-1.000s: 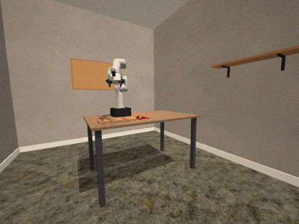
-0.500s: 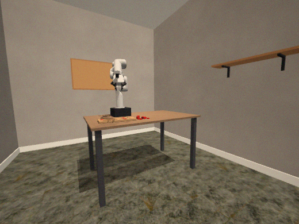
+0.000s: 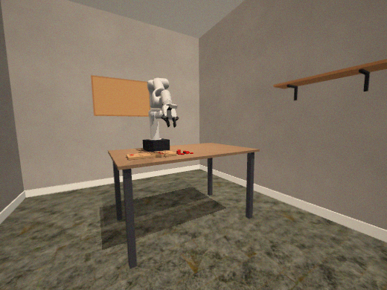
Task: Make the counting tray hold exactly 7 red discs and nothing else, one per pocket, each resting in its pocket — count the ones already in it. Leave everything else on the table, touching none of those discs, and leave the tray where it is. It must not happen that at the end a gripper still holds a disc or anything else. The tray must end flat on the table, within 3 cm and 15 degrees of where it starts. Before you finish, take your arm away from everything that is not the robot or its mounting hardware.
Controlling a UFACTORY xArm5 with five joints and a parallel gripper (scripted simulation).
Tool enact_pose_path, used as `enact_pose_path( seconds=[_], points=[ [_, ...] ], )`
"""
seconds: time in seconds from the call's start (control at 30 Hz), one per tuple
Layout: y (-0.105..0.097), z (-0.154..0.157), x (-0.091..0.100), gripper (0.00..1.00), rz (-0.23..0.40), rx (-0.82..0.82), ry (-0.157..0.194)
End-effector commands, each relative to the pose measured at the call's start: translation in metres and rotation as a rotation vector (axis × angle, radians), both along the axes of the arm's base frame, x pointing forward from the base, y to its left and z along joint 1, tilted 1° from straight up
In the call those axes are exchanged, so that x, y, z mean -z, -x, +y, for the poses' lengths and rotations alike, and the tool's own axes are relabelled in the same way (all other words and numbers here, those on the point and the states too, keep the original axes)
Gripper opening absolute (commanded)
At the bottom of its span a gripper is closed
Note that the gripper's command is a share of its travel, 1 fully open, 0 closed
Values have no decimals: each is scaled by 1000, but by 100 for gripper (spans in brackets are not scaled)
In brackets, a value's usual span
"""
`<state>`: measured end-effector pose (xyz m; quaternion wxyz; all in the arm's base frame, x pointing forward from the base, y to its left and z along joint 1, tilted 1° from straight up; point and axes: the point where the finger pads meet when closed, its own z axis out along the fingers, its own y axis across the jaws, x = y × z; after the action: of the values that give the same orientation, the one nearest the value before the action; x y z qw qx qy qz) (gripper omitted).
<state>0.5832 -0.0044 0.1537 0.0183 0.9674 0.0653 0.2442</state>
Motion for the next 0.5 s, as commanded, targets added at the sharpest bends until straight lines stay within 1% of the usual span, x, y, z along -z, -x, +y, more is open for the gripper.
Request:
enact_pose_path(
  seconds=[0.0,0.3,0.37,0.4,0.47],
  points=[
    [8,37,20,47,63,-92,16],
    [44,111,63,47,205,-301,61],
    [44,111,63,47,205,-301,61],
    [58,133,77,47,251,-371,78],
    [65,142,82,47,271,-402,86]
  ],
)
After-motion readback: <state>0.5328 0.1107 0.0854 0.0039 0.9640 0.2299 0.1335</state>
